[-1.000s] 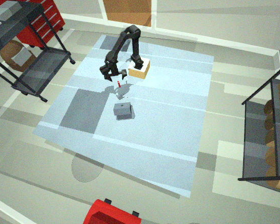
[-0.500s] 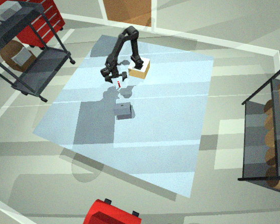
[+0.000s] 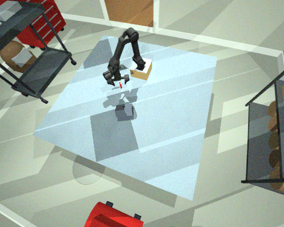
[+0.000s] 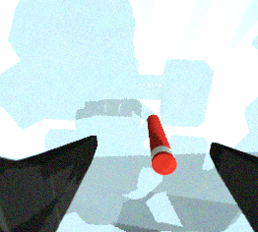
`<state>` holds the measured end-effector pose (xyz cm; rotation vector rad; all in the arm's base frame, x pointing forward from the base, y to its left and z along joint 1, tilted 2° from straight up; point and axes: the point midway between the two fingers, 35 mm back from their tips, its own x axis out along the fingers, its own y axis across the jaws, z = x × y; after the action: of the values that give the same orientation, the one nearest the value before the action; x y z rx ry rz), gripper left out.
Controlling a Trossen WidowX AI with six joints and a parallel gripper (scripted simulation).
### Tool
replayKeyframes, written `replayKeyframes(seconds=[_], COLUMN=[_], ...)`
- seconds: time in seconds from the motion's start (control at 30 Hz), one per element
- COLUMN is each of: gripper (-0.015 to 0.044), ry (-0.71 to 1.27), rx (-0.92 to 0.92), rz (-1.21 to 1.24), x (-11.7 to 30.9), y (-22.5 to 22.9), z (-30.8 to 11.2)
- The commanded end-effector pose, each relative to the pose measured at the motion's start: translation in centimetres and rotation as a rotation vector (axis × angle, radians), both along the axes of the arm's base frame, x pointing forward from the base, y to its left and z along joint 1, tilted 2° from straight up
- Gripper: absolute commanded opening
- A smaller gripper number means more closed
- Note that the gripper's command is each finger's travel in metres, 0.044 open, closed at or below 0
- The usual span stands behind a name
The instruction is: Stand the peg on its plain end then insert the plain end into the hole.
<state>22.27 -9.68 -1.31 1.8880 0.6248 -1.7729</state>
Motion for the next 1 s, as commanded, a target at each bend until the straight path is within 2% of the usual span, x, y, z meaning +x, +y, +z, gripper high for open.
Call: replayKeyframes(seconds=[0.0, 0.3, 0.8, 0.97], gripper=[0.044, 0.044, 0.0046, 0.0013], ry=[0.012, 0.012, 0.004, 0.004], rx=[0.001, 0.001, 0.002, 0.002], rz=[-0.007, -0.007, 0.0, 0.0], x=[-0.42, -0.46, -0.16, -0.16], y=[0.15, 0.18, 0.11, 0.11], z=[-0.93, -1.31, -1.05, -1.05])
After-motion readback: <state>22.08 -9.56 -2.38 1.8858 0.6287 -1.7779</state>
